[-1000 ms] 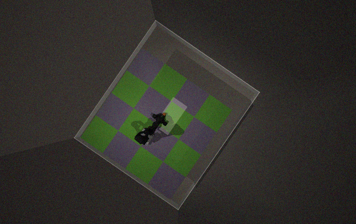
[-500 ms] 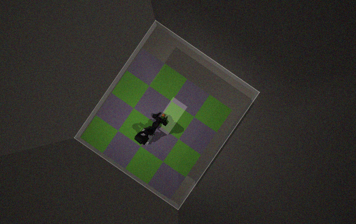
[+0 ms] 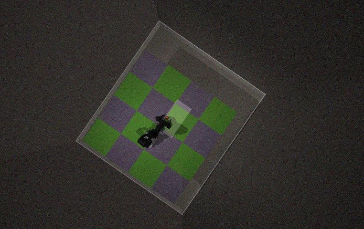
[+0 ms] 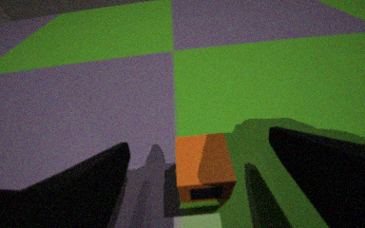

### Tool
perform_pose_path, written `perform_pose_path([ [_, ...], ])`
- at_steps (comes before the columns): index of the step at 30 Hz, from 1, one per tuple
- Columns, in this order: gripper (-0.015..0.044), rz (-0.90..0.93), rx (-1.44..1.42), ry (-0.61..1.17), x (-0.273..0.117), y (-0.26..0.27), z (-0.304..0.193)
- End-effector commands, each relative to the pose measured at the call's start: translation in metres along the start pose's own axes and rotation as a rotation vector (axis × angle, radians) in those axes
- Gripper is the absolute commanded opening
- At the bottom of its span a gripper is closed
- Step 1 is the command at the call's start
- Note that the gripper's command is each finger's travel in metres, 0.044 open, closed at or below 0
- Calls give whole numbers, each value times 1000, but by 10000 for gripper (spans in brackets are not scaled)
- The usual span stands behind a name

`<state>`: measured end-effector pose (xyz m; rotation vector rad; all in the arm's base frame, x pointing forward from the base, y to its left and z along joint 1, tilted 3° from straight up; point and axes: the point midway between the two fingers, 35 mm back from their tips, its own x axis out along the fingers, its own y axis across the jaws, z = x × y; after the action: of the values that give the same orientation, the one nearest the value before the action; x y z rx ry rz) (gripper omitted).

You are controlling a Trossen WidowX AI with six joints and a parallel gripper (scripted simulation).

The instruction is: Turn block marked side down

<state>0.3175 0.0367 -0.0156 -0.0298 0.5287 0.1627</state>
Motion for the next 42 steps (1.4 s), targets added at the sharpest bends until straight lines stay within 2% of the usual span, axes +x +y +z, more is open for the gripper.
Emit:
perform_pose_path([
  [1,440,3,4,0,0,0,0],
  [18,440,3,4,5,1,0,0],
  [25,440,1,5,216,11,-2,14],
  [32,440,2,3,451,-25,-1,44],
  [33,440,1,-1,439,-31,-1,57],
  [37,440,4,2,534,-51,0,54],
  [42,440,4,2,536,-52,0,54],
])
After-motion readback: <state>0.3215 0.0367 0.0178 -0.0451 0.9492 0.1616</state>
